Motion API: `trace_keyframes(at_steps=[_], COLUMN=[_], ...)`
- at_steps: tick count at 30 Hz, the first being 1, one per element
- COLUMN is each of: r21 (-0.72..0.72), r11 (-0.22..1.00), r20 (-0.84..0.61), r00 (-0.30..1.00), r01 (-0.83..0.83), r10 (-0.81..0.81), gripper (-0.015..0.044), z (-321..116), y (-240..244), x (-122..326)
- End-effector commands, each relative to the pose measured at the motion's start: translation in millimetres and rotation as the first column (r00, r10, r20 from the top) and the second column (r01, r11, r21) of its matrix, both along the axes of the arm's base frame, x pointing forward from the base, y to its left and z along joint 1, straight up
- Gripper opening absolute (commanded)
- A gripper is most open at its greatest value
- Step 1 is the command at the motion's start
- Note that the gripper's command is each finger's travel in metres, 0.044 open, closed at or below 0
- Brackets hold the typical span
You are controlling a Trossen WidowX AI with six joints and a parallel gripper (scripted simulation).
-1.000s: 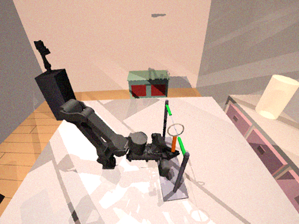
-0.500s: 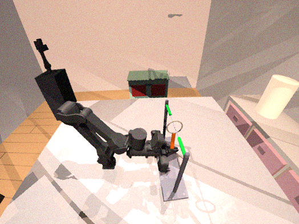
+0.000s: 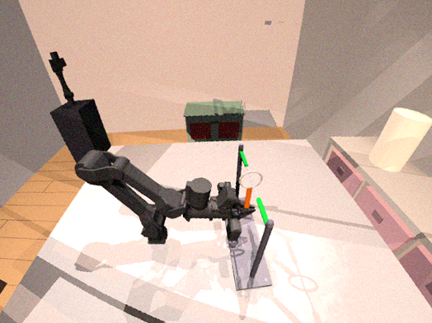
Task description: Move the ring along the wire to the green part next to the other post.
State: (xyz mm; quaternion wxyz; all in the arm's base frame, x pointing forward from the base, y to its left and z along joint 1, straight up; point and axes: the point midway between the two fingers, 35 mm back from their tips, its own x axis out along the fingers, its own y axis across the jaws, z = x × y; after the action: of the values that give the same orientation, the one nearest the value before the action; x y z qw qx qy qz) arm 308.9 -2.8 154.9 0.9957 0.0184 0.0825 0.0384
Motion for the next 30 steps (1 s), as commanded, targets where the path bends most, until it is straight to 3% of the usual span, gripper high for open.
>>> trace_keyframes(at_steps=[1,30], r21=[0.021,-0.016], r11=[1.0,1.0], r20=[-0.003,-0.003], r00=[1.0,1.0], r01=[0.003,-0.01], r10=[-0.003,0.01], gripper=[-0.015,-0.015], z=[0,2], y=[6,32], x=[-1,-2])
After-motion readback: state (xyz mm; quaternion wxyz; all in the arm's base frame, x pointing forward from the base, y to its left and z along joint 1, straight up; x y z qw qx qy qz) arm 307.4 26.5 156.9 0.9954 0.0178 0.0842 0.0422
